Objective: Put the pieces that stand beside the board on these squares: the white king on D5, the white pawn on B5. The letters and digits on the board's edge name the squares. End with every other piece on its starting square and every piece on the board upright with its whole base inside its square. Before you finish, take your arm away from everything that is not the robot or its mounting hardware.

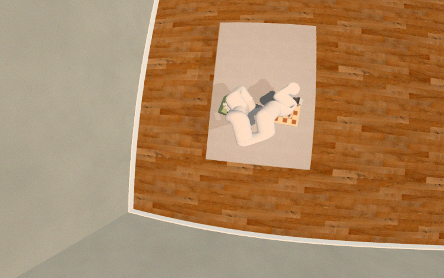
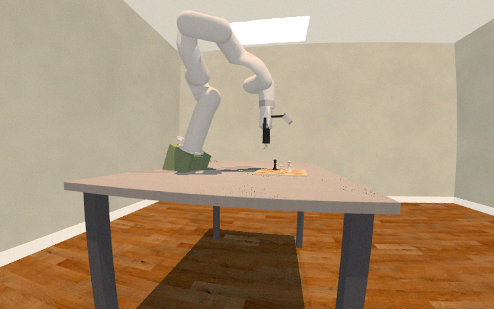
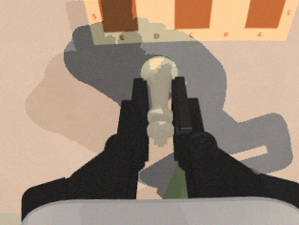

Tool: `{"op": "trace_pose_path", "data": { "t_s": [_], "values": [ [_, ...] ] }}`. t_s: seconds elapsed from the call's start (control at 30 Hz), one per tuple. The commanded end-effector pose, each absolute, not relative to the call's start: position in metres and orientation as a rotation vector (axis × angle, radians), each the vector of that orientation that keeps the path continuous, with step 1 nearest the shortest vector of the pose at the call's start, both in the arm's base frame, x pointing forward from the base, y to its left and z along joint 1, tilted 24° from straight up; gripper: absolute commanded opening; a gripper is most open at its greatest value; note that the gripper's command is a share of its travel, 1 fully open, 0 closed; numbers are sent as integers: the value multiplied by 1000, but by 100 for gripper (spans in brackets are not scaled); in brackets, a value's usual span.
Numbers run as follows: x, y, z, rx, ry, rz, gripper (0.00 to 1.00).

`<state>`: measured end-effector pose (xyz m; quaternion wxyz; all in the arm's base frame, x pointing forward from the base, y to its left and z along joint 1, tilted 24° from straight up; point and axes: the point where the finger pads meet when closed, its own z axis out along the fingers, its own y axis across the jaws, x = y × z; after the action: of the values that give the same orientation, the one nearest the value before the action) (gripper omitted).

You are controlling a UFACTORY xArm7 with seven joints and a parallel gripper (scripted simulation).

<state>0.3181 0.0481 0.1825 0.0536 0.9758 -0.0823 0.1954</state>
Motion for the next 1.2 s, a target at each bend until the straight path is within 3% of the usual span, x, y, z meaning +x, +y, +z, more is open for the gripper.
{"op": "trace_pose_path", "data": {
  "t_s": [0.0, 1.17],
  "values": [
    [319, 49, 183, 2964, -253, 598, 0],
    [356, 36, 97, 2961, -255, 598, 0]
  ]
}}
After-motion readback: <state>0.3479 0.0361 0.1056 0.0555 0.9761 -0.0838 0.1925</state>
